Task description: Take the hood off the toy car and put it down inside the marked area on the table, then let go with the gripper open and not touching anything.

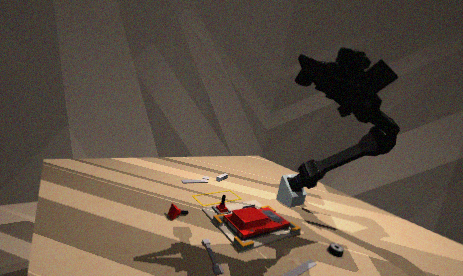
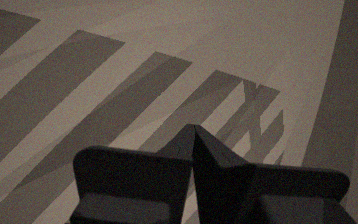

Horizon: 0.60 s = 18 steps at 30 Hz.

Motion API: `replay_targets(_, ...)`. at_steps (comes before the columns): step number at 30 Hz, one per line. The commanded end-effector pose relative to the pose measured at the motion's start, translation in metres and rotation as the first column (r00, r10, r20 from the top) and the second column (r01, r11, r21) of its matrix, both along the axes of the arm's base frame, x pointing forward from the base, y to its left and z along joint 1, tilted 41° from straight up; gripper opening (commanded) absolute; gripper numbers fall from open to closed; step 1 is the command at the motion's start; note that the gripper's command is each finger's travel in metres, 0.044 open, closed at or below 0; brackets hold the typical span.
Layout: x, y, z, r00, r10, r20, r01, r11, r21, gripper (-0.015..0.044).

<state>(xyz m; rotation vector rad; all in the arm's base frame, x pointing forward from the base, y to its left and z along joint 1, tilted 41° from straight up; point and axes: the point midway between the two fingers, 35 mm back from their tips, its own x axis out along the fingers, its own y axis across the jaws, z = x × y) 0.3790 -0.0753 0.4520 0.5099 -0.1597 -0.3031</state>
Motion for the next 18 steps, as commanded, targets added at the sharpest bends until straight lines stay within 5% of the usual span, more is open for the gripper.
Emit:
replay_targets(1, 0.001, 0.0, -0.002, 1.0, 0.004, -0.009, -0.004, 1.0, -0.002, 0.0026)
replay_targets(9, 0.04, 0.024, -0.098, 0.905, 0.179, -0.387, -0.212, 0.976, -0.044, 0.0236)
replay_targets(18, 0.042, 0.061, -0.216, 0.557, 0.407, -0.724, -0.482, 0.868, 0.117, 0.044)
